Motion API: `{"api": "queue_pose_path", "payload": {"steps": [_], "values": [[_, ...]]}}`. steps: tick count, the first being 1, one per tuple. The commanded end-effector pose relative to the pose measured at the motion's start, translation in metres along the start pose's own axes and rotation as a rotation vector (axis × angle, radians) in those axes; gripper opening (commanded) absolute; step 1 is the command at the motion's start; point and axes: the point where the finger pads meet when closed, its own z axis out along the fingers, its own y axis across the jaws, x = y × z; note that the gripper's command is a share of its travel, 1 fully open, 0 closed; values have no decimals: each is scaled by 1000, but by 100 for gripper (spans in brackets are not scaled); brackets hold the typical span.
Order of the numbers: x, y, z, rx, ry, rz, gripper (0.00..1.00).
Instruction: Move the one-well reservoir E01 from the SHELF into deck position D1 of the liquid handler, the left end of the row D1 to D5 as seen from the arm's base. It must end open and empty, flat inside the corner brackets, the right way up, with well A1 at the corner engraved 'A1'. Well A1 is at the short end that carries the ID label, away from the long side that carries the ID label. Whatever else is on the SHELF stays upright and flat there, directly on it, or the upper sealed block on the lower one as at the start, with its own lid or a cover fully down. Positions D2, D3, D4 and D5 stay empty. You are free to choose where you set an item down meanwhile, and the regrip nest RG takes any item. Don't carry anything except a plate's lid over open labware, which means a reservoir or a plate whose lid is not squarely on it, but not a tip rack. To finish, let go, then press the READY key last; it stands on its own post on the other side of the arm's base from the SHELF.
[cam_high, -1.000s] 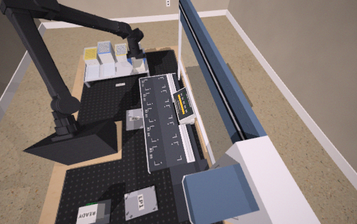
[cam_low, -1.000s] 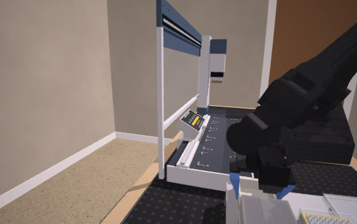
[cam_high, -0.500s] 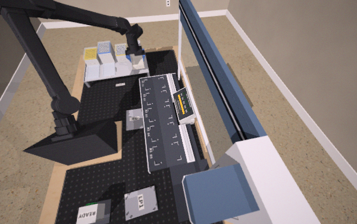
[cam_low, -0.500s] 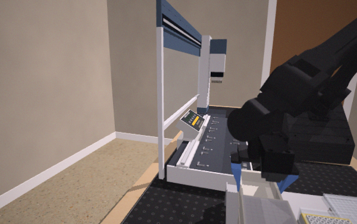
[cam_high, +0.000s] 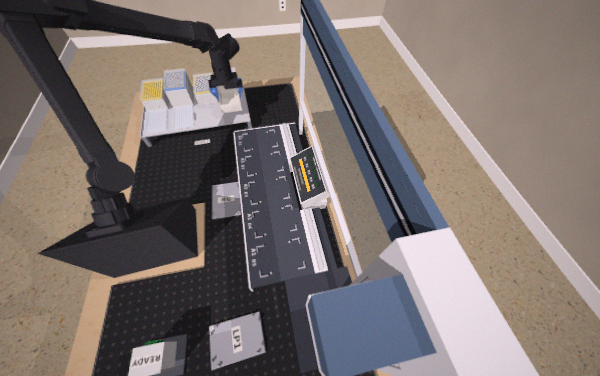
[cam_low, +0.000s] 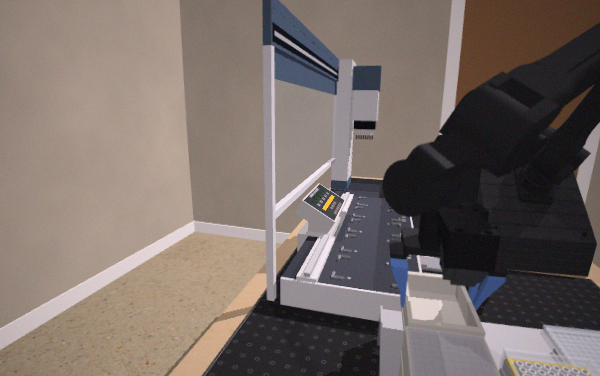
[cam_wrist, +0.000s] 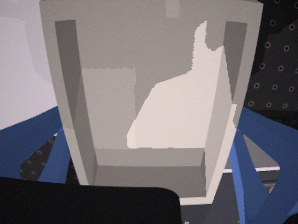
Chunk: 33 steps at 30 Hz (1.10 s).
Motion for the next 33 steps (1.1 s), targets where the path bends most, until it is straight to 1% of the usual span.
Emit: {"api": "queue_pose_path", "payload": {"steps": [1, 12, 14, 15, 17, 18, 29, 33], "values": [[-22, -11, -45, 62, -54, -37, 0], [-22, -10, -63, 62, -54, -38, 0], [-22, -10, -63, 62, -54, -38, 0], [-18, -13, -56, 53, -42, -29, 0], [-21, -10, -67, 63, -52, -38, 0], [-22, -9, -70, 63, -53, -39, 0], [-21, -8, -88, 64, -52, -40, 0], [-21, -8, -91, 64, -52, -40, 0]]}}
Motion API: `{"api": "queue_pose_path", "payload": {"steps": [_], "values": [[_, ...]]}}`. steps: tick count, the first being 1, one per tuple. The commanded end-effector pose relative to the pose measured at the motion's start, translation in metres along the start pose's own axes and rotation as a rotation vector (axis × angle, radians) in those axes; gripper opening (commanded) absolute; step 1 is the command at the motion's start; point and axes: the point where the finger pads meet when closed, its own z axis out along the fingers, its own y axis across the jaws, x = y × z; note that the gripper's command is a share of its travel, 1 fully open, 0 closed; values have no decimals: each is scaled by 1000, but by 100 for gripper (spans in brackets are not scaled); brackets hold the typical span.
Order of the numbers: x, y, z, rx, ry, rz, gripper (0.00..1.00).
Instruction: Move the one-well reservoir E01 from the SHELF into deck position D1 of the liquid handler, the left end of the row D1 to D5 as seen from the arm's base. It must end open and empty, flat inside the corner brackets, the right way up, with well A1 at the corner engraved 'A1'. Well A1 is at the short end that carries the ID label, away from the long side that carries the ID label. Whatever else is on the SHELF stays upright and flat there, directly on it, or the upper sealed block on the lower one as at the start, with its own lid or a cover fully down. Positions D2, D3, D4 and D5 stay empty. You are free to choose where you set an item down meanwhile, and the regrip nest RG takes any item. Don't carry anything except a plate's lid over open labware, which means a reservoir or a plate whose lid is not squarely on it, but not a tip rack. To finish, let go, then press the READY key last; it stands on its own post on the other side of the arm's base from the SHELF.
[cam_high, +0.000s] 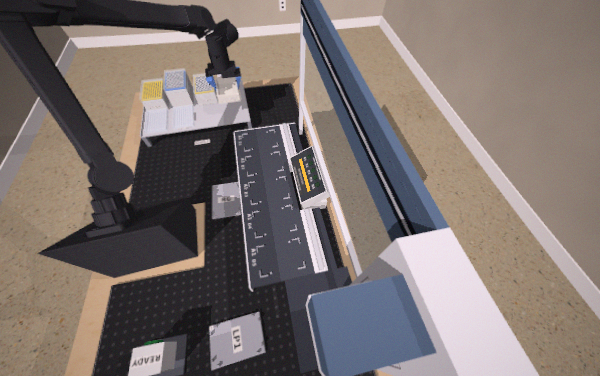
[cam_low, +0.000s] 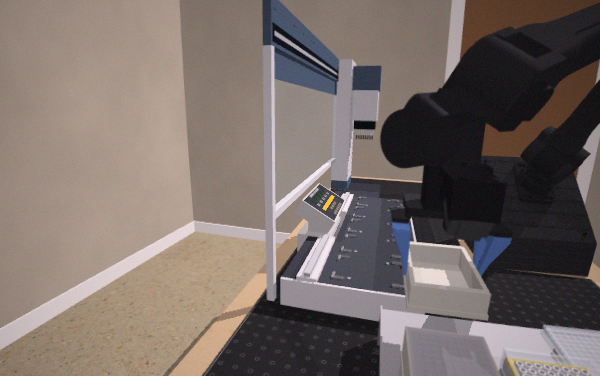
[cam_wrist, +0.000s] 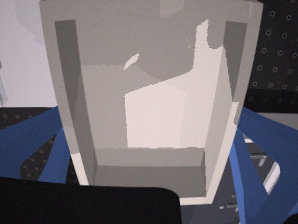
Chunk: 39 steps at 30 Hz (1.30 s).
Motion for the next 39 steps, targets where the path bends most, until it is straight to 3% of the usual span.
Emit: {"api": "queue_pose_path", "payload": {"steps": [1, 39], "values": [[-22, -6, -46, 65, -53, -43, 0], [-19, -2, -102, 67, -49, -45, 0]]}}
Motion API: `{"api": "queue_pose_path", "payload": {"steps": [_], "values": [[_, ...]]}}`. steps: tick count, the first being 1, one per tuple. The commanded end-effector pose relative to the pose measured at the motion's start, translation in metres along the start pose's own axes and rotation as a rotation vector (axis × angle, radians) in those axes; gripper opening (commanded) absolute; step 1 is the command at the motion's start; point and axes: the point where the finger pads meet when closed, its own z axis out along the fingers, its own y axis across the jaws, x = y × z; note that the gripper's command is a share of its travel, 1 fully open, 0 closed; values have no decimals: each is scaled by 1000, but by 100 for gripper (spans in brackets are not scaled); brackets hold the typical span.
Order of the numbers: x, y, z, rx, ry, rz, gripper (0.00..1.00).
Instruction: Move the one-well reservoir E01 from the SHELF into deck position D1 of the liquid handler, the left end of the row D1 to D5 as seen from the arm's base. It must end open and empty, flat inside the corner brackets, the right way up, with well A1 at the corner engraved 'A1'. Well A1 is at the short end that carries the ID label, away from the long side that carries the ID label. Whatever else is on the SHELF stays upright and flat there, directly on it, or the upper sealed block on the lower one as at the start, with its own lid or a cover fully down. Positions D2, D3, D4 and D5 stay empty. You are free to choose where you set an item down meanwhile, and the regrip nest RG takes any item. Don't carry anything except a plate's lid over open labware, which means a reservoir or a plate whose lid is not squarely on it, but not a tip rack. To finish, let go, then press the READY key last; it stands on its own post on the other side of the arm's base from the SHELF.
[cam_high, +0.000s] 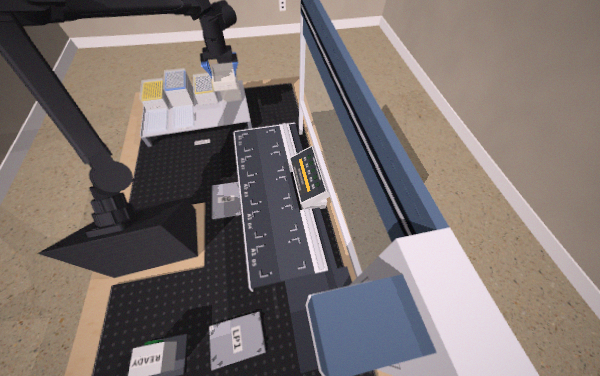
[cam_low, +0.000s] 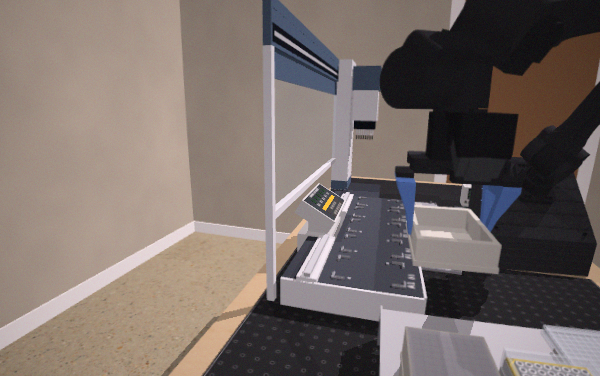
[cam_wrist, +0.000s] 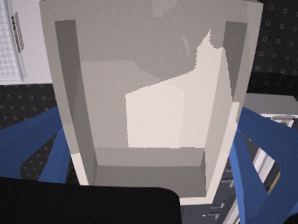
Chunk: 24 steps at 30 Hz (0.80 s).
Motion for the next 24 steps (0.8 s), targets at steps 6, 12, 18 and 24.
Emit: {"api": "queue_pose_path", "payload": {"steps": [6, 12, 18, 24], "values": [[-15, -4, -41, 68, -44, -42, 0], [-14, -6, -38, 64, -40, -38, 0], [-14, -6, -38, 64, -40, -38, 0], [-14, -6, -38, 64, -40, -38, 0]]}}
